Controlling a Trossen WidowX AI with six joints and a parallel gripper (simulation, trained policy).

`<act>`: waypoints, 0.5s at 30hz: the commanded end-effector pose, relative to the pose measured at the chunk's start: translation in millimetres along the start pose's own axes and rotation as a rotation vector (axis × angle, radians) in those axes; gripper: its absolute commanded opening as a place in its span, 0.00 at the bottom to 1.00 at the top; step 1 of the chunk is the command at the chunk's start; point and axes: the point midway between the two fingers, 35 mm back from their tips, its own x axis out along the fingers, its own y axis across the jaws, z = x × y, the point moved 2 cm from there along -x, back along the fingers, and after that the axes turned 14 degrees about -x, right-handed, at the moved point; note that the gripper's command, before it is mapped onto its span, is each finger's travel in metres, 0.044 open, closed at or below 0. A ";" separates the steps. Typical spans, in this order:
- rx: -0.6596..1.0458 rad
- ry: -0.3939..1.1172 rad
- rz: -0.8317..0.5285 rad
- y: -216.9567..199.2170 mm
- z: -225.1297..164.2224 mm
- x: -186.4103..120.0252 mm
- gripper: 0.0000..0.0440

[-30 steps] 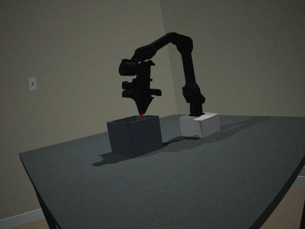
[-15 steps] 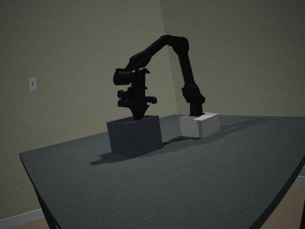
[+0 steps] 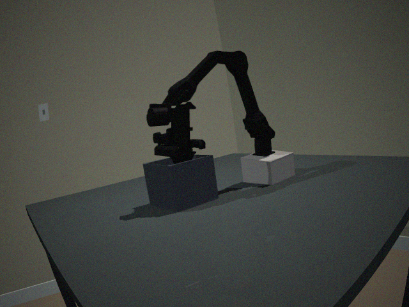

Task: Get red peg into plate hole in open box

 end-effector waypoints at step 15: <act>-0.047 0.086 -0.029 2.3 3.0 15.2 0.34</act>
